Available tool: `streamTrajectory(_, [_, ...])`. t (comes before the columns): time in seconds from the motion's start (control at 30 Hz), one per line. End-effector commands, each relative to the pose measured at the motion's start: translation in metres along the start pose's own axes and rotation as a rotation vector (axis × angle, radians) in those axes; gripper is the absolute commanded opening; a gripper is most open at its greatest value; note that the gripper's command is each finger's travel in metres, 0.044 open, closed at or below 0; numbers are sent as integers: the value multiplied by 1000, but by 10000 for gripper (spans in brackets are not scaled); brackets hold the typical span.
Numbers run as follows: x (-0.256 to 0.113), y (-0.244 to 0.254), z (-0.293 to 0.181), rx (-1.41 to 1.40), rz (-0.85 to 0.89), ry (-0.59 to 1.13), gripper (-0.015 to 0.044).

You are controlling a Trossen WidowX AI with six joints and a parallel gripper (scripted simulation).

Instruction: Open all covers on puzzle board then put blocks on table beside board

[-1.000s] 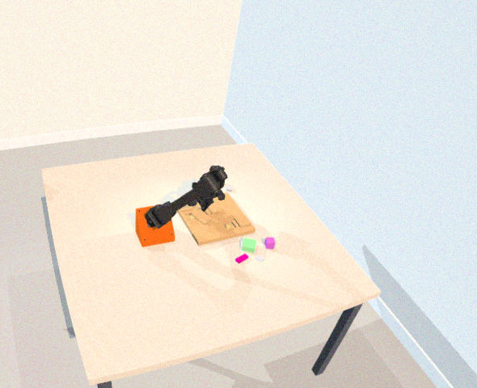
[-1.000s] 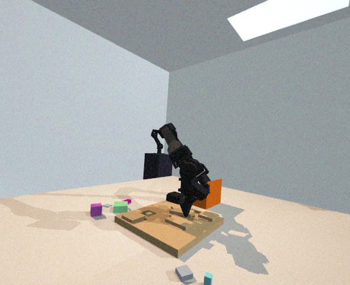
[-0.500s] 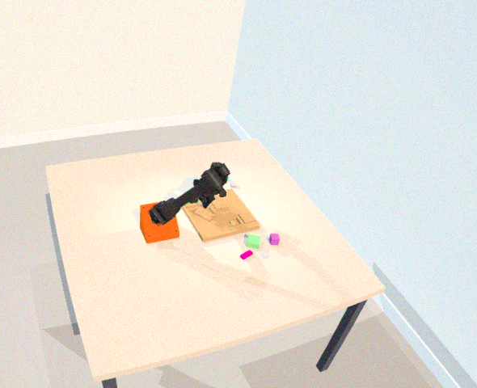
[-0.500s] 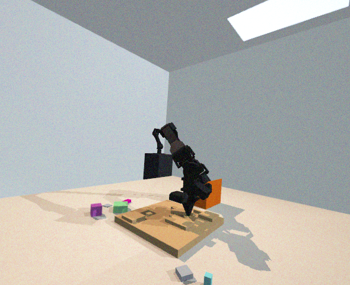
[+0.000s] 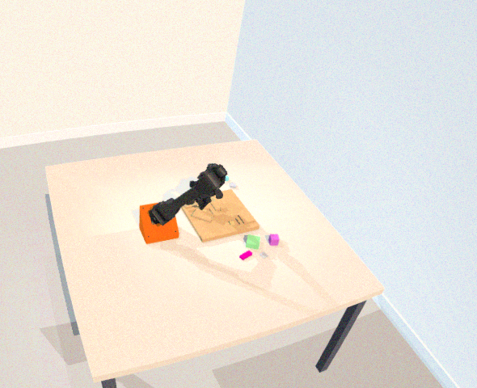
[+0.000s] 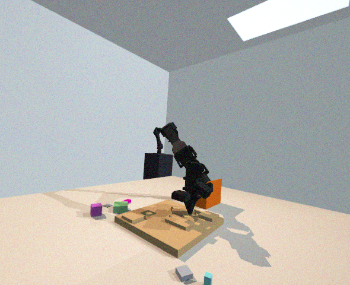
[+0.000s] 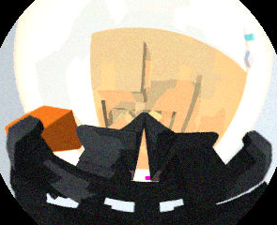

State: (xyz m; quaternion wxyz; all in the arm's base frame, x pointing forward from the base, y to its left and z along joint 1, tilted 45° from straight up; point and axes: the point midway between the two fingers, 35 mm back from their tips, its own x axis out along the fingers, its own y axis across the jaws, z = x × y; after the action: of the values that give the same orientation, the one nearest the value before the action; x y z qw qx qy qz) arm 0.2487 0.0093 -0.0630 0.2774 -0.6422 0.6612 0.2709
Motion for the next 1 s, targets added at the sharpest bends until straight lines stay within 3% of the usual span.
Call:
streamTrajectory(0.0, [1,6,-1,4,6,-1,0])
streamTrajectory(0.97, [1,32,-18,2,8,0,0])
